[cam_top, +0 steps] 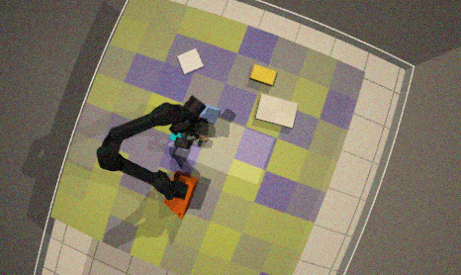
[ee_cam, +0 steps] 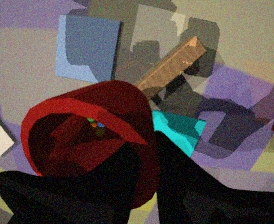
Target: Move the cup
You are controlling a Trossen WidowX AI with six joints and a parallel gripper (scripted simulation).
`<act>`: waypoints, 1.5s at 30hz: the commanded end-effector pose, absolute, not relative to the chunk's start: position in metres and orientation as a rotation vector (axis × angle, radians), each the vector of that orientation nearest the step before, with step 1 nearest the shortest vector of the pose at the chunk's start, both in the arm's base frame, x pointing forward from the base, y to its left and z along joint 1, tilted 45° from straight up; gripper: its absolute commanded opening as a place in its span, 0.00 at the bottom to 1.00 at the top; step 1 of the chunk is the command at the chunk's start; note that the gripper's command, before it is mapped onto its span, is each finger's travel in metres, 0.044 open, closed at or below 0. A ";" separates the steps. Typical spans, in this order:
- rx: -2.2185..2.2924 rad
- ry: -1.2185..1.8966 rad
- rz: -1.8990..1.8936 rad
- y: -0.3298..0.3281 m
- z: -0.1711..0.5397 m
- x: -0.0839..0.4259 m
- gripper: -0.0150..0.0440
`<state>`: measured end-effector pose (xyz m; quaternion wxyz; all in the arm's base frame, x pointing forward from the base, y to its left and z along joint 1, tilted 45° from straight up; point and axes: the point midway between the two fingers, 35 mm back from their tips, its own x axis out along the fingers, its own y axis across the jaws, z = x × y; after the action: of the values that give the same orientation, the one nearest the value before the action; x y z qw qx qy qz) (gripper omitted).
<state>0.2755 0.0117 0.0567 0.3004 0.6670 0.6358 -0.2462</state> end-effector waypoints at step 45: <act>1.779 1.695 -0.658 0.049 0.091 0.211 0.25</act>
<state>0.2162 0.0459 0.0887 0.2989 0.6671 0.6362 -0.2466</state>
